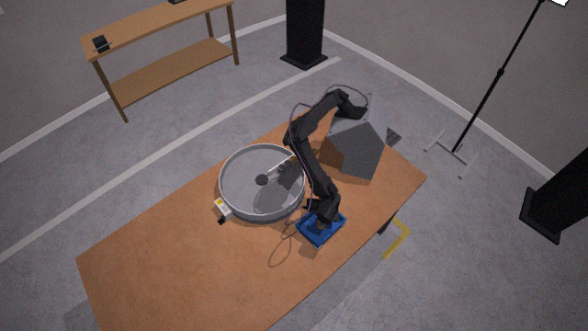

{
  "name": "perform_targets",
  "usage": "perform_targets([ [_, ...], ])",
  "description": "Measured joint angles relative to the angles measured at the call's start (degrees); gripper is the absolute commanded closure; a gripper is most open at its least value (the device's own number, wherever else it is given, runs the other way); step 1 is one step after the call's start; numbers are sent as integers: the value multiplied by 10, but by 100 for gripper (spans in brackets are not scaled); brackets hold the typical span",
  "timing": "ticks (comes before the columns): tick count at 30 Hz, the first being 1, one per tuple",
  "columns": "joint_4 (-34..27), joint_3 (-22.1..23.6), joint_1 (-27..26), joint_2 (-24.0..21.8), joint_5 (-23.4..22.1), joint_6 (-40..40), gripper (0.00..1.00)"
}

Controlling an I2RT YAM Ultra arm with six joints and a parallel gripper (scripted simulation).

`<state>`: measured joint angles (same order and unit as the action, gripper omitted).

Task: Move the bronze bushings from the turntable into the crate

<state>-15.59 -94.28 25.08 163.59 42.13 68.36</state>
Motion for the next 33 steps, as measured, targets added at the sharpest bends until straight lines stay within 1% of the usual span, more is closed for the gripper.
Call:
perform_targets([
  [17,0,-11,0,8,0,-2,100],
  [33,0,-11,0,8,0,-2,100],
])
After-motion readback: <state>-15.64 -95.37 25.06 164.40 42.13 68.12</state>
